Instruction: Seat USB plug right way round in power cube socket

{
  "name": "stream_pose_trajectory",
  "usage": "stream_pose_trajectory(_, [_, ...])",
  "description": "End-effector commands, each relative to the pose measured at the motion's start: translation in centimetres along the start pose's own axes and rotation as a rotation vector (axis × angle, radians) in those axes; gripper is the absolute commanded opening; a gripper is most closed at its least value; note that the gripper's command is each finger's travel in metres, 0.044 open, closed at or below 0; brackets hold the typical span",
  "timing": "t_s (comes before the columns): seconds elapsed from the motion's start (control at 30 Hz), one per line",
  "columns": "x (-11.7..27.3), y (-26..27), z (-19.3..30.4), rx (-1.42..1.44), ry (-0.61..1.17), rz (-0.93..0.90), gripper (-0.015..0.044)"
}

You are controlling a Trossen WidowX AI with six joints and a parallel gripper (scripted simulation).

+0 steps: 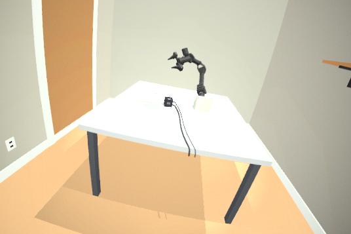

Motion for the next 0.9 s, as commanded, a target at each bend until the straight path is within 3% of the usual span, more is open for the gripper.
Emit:
stream_pose_trajectory(0.0, [-5.1, -3.8, -1.2, 0.14, -0.155, 0.263, 0.044])
stream_pose_trajectory(0.23, [-10.5, -10.2, -4.9, 0.34, -0.386, 0.705, 0.044])
stream_pose_trajectory(0.43, [-13.0, -15.1, -8.4, 0.479, -0.543, 1.075, 0.044])
stream_pose_trajectory(0.87, [-13.1, -15.6, -8.4, 0.483, -0.547, 1.086, 0.044])
Point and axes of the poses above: the point midway between the two fingers, 35 mm back from their tips, its own x axis back along the fingers, its own y axis across the jaws, z = x × y, the point moved 7 cm from there along x, back along the fingers
